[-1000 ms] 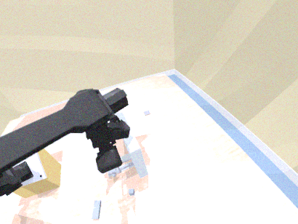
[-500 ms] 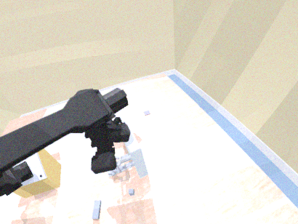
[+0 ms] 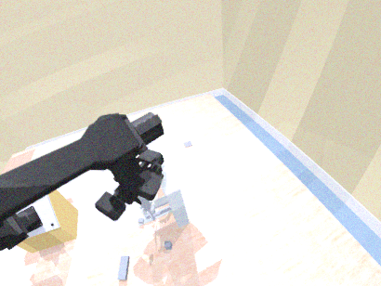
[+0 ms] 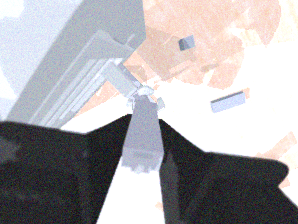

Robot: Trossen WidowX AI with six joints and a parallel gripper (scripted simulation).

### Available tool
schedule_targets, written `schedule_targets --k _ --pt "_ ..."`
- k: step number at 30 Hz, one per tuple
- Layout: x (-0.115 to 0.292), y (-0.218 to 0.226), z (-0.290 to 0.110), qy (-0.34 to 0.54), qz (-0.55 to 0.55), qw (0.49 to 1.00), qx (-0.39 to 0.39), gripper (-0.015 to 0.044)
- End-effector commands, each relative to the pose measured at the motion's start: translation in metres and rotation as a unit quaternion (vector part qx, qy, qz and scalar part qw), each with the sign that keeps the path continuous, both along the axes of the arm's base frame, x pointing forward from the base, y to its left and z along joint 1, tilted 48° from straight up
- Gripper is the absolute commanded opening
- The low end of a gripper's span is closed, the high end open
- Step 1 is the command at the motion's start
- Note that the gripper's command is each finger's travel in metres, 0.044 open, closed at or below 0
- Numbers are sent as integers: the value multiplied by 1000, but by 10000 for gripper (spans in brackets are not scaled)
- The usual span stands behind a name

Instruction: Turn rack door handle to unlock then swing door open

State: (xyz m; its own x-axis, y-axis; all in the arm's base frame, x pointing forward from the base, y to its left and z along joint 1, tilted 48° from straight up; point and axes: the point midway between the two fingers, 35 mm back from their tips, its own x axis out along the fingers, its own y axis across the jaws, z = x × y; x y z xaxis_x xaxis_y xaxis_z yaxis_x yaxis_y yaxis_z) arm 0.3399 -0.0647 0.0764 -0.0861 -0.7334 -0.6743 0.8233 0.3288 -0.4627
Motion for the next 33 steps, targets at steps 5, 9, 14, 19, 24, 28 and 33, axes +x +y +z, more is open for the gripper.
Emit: schedule_targets --k 5,9,14,19,24,28,33 --pt "0 0 0 -137 -126 982 -16 10" --pt "0 0 0 -207 -190 959 -24 10" --pt "0 0 0 -292 -268 917 -34 10" --pt "0 0 0 -349 -320 880 -41 10" --pt "0 0 0 -349 -320 880 -41 10" --pt "0 0 0 -349 -320 880 -41 10" --pt "0 0 0 -349 -320 880 -41 115"
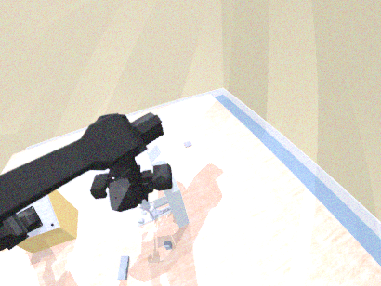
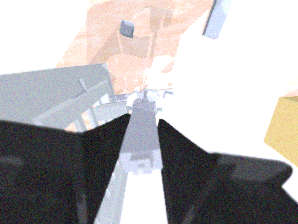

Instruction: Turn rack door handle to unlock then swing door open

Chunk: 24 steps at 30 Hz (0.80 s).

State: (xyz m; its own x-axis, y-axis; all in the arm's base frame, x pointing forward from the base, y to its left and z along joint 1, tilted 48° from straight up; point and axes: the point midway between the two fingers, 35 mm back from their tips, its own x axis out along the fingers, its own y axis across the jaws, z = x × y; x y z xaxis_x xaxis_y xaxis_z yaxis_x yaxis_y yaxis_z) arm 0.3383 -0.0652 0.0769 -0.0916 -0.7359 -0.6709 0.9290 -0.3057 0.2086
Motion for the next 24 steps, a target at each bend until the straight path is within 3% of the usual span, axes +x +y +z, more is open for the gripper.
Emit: schedule_targets --k 1,7,16,24 --pt "1 1 -1 -11 -6 1000 1 142" --pt "1 1 -1 -11 -6 1000 1 282" --pt "1 1 -1 125 118 985 17 282" --pt "1 1 -1 265 246 932 34 282"
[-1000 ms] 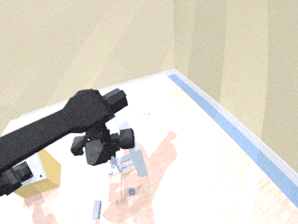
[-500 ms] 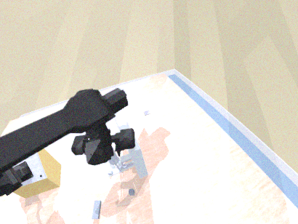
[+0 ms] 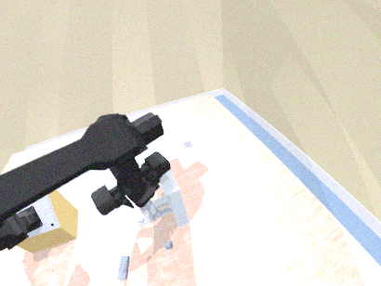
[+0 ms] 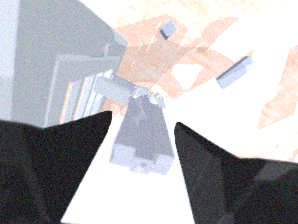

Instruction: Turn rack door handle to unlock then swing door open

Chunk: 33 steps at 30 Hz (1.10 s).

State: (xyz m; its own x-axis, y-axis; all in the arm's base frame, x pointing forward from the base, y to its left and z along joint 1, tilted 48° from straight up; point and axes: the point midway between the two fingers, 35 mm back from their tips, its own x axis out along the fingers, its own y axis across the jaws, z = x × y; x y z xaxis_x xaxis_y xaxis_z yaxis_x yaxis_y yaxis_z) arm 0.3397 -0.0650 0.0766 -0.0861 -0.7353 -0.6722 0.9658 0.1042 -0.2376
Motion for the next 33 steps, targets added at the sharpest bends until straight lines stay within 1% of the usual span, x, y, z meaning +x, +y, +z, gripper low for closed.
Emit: schedule_targets --k 1,8,16,24,33 --pt "0 0 0 64 59 996 9 282" --pt "0 0 0 190 174 966 24 282" --pt "0 0 0 326 299 896 39 282" --pt "0 0 0 449 412 791 54 282" --pt "0 0 0 566 519 637 67 282"
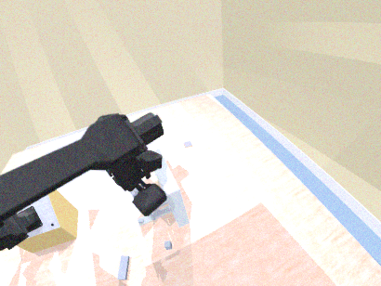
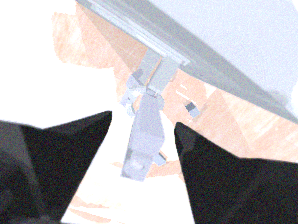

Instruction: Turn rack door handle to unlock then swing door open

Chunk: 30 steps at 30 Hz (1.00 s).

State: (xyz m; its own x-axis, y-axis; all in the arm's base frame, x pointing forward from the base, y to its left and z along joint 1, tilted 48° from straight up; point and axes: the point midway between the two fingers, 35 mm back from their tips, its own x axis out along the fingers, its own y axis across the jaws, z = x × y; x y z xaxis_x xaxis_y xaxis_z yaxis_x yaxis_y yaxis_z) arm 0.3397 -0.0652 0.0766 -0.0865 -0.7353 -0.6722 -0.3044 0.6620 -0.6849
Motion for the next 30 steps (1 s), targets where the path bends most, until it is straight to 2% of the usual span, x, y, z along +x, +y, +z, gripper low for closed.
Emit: schedule_targets --k 1,12,24,26,30 --pt "0 0 0 65 60 996 9 282" --pt "0 1 0 259 238 935 32 282" --pt "0 1 0 449 412 791 54 282" --pt "0 1 0 468 430 770 56 282" --pt "0 1 0 471 432 767 56 282"
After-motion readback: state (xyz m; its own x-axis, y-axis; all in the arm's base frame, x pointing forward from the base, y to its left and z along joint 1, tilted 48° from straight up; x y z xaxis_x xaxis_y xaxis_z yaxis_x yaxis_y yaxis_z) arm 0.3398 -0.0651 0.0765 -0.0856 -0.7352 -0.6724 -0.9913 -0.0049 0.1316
